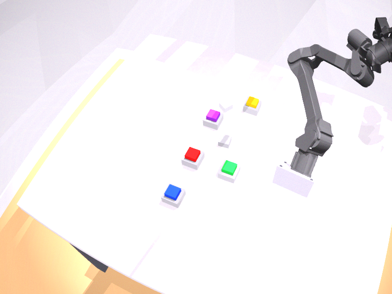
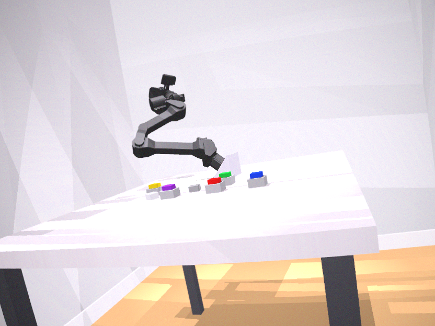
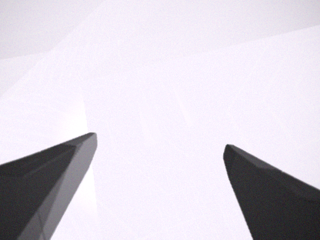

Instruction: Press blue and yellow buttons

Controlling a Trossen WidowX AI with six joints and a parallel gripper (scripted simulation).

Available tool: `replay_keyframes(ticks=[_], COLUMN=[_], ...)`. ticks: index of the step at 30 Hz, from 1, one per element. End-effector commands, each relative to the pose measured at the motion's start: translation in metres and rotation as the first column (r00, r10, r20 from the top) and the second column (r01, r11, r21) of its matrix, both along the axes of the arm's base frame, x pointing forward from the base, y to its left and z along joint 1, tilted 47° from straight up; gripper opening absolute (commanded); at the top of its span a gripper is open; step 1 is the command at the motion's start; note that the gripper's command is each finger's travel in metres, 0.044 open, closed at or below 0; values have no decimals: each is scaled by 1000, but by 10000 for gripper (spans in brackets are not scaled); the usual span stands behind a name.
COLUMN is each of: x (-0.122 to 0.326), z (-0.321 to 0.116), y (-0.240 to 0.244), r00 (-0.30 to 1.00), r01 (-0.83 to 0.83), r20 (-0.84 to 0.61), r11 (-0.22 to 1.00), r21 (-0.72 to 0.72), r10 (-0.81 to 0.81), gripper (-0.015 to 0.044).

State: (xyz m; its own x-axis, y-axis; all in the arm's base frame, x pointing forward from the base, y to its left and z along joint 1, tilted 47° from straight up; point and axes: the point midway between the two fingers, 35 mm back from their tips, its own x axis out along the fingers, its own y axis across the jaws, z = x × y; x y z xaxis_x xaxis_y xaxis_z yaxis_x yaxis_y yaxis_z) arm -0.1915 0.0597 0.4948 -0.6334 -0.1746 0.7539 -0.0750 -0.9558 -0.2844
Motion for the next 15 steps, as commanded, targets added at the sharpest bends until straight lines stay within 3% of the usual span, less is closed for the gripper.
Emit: replay_keyframes(ticks=[1, 8, 15], x=[-1, -40, -37], z=[0, -23, -73], y=[2, 120, 246], r00=[1000, 964, 874], r01=[4, 226, 470], r20=[4, 210, 408], r11=[1000, 924, 675], r21=[-7, -308, -568], r10=[-4, -166, -266], gripper=[400, 400, 400])
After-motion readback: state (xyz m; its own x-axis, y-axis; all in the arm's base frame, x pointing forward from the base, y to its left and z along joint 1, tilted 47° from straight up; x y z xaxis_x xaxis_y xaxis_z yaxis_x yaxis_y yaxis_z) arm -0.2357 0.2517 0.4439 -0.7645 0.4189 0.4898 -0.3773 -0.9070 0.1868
